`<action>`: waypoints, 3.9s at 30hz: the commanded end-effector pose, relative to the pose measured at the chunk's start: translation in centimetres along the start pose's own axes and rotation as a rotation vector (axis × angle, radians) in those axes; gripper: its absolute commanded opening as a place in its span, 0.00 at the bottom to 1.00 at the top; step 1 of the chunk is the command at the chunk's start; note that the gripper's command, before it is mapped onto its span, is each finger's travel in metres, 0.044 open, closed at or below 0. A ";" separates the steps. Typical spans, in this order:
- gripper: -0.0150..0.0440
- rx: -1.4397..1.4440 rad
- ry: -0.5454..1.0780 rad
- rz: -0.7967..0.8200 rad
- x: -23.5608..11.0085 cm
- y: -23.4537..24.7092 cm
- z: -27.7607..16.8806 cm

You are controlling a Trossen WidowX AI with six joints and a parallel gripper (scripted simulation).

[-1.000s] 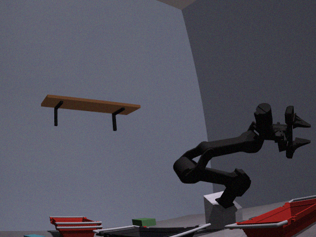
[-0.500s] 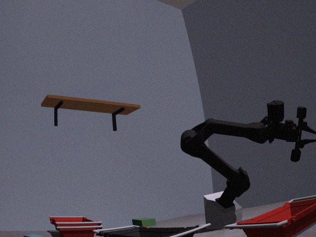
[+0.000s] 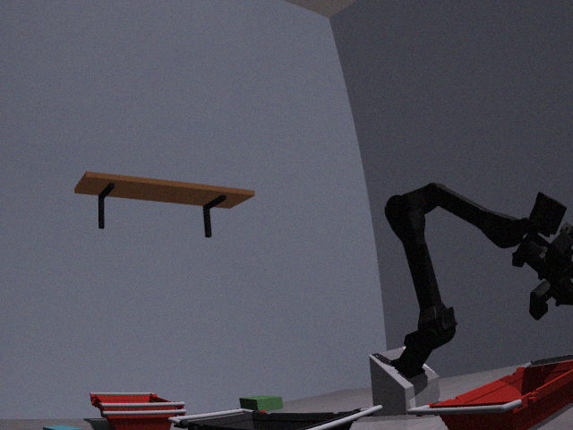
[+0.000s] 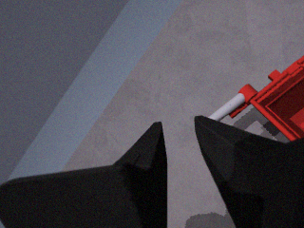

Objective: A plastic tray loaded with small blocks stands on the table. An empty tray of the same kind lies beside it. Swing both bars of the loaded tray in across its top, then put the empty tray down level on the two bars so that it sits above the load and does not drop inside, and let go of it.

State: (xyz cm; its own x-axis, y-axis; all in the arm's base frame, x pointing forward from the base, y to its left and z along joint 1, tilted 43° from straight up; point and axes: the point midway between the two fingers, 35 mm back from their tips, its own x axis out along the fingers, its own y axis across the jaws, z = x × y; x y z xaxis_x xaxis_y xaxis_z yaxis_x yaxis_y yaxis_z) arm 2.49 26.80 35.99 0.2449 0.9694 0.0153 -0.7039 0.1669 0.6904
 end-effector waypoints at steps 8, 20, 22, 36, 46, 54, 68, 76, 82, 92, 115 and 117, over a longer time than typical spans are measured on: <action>0.40 -0.330 0.132 -0.412 4.9 -11.6 4.2; 0.40 -0.222 0.397 -0.732 1.7 -26.9 9.8; 0.40 -0.178 0.408 -0.770 0.6 -28.8 10.2; 0.40 0.345 0.584 -0.734 -8.2 -39.6 9.0; 0.40 0.499 0.559 -0.656 -10.6 -41.4 9.0; 0.40 0.499 0.559 -0.656 -9.0 -42.5 7.5; 0.40 0.499 0.557 -0.653 -6.7 -43.8 5.3; 0.40 0.499 0.558 -0.655 -9.2 -43.8 6.4; 0.40 0.499 0.559 -0.657 -11.0 -44.6 6.6; 0.40 0.498 0.559 -0.658 -12.8 -47.4 5.1; 0.40 0.509 0.558 -0.662 -15.3 -46.7 7.1; 0.40 0.509 0.558 -0.662 -15.3 -46.7 7.1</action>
State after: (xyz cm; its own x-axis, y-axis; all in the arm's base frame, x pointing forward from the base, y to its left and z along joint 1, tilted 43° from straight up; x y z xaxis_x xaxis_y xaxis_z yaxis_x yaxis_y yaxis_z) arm 36.39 2.83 8.80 0.0484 0.6756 -0.7356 -0.1436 0.7336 0.6643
